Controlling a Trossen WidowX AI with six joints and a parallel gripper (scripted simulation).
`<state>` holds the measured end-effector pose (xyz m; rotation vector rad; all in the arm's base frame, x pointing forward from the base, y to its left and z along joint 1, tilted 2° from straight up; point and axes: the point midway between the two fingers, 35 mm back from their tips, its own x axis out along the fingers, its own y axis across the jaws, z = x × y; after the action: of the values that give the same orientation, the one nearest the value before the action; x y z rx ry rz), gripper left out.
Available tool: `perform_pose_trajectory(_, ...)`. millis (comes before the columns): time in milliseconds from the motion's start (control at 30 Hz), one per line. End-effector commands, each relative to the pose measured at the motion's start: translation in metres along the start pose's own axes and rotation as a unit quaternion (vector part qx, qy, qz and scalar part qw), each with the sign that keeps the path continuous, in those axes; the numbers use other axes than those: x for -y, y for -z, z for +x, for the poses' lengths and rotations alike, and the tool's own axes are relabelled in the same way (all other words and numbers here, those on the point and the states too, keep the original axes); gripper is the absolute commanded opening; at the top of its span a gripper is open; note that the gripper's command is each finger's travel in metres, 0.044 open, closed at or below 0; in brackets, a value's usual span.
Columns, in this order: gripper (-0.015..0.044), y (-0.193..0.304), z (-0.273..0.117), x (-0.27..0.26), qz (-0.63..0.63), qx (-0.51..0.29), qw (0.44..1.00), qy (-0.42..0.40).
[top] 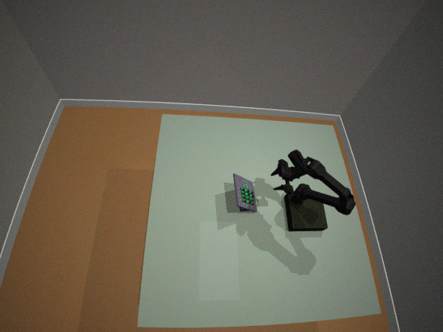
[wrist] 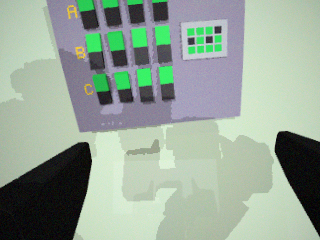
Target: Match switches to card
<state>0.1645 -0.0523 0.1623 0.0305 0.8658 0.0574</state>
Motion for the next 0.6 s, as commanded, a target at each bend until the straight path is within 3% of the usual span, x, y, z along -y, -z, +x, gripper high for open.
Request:
perform_pose_trajectory(0, 0.0374, -0.001, 0.001, 0.0, 0.0, 0.0, 1.0, -0.001)
perform_pose_trajectory(300, 0.0137, -0.065, 0.078, -0.001, -0.024, 0.028, 0.999, -0.003)
perform_pose_trajectory(467, 0.0006, -0.07, 0.085, -0.004, -0.027, 0.033, 0.999, -0.002)
perform_pose_trajectory(567, 0.0, -0.07, 0.085, -0.004, -0.027, 0.033, 0.999, -0.002)
